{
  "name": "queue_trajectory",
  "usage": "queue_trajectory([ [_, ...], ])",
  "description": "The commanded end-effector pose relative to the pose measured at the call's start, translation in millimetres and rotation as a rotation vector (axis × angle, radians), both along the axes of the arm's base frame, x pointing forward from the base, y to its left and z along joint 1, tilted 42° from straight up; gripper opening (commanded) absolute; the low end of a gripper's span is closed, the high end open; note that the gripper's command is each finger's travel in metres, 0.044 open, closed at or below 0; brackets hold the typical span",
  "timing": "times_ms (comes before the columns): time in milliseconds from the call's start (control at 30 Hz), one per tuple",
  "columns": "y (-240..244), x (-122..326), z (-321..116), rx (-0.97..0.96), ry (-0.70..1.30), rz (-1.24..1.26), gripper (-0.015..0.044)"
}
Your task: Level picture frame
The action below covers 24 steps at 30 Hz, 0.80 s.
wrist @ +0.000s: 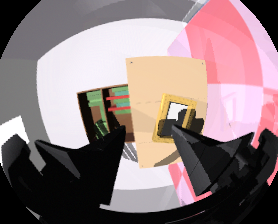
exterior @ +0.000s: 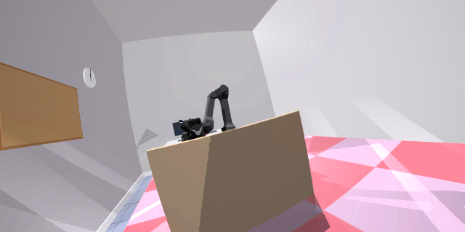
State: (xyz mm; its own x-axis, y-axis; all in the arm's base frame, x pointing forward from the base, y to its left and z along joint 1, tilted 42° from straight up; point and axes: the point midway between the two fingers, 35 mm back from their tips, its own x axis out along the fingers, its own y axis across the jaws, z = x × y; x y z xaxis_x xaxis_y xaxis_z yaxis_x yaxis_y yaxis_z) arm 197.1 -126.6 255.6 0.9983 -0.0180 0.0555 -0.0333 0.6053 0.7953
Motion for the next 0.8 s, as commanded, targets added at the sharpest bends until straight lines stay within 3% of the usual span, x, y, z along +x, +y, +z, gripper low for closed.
queue_trajectory([
  [0, 20.9, -9.3, -44.0, 0.17, 0.039, 0.058, 0.026],
  [767, 22.1, -9.8, -46.4, 0.179, 0.041, 0.061, 0.026],
])
